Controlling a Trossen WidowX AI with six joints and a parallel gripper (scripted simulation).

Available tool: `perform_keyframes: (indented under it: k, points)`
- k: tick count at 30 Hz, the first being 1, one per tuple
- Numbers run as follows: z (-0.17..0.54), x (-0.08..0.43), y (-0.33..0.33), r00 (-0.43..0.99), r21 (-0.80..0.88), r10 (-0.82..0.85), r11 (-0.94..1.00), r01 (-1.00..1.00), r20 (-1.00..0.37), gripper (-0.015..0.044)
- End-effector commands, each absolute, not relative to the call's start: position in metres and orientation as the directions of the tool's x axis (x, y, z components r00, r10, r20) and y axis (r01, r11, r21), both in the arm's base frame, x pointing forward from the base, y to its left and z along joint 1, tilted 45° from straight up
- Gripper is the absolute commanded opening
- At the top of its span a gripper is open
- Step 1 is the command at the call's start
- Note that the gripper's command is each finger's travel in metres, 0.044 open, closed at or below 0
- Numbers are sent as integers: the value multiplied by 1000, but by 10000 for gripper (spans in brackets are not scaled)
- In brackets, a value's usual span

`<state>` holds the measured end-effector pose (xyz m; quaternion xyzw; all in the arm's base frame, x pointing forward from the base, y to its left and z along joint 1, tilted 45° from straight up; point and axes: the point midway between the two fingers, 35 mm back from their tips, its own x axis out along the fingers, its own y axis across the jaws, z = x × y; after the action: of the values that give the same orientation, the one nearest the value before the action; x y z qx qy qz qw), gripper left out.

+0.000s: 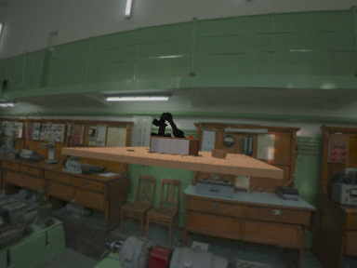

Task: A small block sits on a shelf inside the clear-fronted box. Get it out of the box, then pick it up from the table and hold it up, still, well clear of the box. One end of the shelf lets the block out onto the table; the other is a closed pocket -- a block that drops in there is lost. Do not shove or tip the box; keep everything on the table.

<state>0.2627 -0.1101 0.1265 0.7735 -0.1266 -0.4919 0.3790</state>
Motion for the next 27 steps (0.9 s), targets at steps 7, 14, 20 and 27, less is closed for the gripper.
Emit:
perform_keyframes:
  k: [7, 14, 20, 27]
  points:
    - [129, 261, -100, 471, 742, -575, -479, 469, -669, 0]
    - [127, 259, -94, 456, 689, -581, -275, 670, -675, 0]
    - [126, 257, -88, 443, 594, -587, -82, 800, -678, 0]
    - [125, 254, -82, 430, 433, -595, 148, 889, -679, 0]
